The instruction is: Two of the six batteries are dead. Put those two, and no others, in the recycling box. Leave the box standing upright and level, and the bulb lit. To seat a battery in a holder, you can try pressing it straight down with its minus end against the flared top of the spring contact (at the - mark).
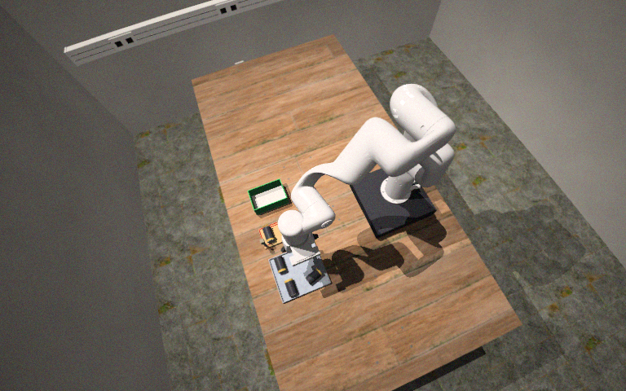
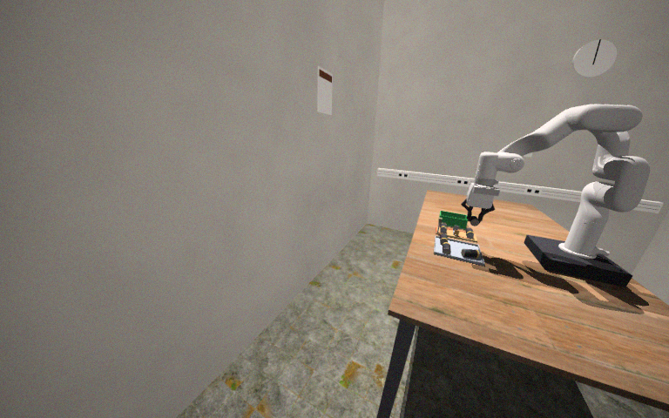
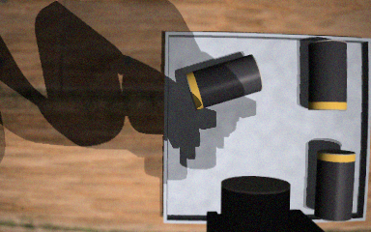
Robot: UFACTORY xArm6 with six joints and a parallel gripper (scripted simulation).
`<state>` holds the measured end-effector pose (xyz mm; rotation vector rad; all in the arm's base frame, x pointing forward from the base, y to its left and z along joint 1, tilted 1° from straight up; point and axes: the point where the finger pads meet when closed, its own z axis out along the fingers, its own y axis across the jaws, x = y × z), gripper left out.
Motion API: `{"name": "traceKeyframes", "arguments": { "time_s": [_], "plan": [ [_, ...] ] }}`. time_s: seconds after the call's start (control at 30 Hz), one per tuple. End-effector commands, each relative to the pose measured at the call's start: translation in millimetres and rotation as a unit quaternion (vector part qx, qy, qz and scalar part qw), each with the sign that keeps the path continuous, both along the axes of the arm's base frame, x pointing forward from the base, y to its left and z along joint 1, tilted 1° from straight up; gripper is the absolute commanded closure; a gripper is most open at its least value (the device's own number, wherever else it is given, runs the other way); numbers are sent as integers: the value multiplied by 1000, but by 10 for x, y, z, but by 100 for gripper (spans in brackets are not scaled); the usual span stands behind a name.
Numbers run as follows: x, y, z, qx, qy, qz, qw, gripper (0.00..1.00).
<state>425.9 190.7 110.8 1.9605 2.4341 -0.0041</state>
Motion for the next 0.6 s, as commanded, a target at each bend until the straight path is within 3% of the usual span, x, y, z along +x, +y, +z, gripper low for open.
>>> {"name": "traceKeyframes", "arguments": {
  "time_s": [0.0, 0.23, 0.37, 0.57],
  "plan": [
    [15, 4, 18, 1, -2, 0, 1000, 72],
    [166, -275, 23, 1, -2, 0, 1000, 72],
    [443, -784, 33, 1, -2, 0, 1000, 72],
    [669, -1200, 41, 1, -2, 0, 1000, 72]
  ]
}}
